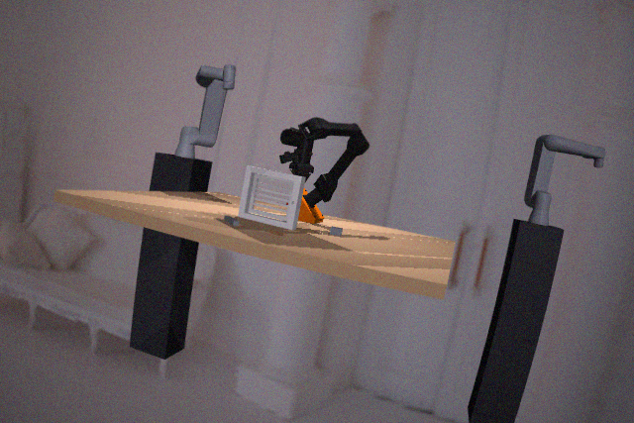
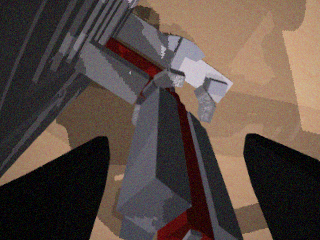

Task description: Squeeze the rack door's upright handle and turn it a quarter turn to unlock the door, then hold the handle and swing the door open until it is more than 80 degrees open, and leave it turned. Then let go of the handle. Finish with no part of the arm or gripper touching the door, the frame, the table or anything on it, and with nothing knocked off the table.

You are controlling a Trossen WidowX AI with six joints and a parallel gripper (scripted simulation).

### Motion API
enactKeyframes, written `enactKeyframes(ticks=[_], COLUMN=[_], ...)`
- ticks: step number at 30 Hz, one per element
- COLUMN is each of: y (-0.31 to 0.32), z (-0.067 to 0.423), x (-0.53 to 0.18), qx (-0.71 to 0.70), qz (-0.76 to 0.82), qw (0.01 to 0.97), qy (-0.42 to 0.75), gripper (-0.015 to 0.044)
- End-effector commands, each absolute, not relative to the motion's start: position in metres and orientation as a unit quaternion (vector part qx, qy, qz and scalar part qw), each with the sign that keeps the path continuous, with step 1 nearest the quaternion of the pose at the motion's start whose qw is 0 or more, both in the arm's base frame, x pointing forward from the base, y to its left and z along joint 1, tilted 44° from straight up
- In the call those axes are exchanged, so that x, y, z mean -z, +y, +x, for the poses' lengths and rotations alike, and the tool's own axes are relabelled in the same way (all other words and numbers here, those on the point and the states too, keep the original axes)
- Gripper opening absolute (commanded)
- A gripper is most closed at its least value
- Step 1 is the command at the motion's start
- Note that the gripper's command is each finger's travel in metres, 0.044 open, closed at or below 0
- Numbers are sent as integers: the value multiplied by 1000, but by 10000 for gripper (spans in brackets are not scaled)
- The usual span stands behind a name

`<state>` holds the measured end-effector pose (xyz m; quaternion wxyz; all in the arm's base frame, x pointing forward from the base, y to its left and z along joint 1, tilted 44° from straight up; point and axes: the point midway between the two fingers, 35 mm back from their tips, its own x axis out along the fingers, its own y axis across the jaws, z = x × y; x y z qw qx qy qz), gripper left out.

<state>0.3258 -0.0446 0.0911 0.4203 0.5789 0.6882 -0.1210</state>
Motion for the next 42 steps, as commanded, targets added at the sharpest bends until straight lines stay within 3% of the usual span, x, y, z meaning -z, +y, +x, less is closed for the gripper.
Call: enactKeyframes(ticks=[1,12,20,28,37,42], y=[-44,-44,-44,-44,-44,-45], z=[326,326,326,326,326,325], x=[-91,-91,-91,-91,-91,-91], qx=[195,366,376,376,376,372], qz=[621,693,696,696,696,695], qw=[355,177,166,166,166,170], qy=[671,595,589,589,589,592], gripper=[280,280,280,70,10,8])
